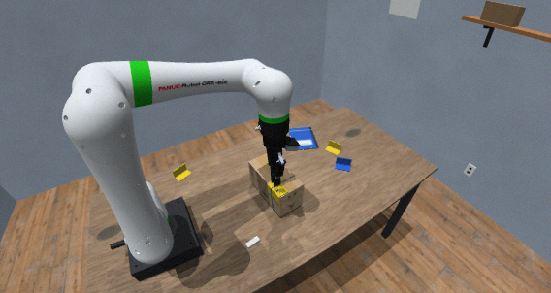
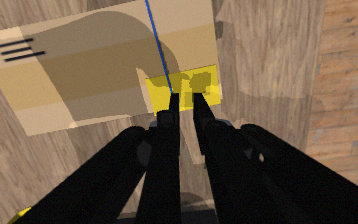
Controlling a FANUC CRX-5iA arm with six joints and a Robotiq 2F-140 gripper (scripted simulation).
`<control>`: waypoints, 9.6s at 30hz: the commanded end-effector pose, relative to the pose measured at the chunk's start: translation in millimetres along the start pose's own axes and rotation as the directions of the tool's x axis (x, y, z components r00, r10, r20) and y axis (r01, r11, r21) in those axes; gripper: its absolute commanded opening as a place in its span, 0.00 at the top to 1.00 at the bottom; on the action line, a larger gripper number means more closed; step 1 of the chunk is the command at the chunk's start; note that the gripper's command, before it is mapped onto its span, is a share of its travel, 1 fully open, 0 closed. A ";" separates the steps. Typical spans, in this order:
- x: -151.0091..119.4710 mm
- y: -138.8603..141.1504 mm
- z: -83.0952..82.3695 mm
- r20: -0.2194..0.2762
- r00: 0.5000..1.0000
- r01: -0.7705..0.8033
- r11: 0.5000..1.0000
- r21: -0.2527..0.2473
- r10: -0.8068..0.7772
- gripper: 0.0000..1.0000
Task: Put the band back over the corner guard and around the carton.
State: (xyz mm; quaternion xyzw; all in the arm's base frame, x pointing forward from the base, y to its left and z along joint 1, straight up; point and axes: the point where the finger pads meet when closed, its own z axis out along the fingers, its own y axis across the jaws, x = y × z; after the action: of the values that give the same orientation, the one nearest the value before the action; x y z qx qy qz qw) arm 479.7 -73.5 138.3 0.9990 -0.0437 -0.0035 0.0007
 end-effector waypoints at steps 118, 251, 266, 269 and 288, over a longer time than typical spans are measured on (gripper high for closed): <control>88.4 -35.1 27.6 -0.002 0.971 0.238 0.971 -0.001 -0.238 0.82; 88.9 -32.3 31.3 -0.002 0.971 0.238 0.971 -0.001 -0.238 0.90; 90.9 -21.7 31.3 -0.002 0.971 0.238 0.971 -0.001 -0.238 0.90; 90.9 -21.7 31.3 -0.002 0.971 0.238 0.971 -0.001 -0.238 0.90; 90.2 -25.3 31.3 -0.002 0.971 0.238 0.971 -0.001 -0.238 0.90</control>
State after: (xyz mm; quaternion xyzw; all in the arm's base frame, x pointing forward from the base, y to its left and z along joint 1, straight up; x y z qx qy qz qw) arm 571.0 -56.2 105.2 0.9971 0.0765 -0.0036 0.0003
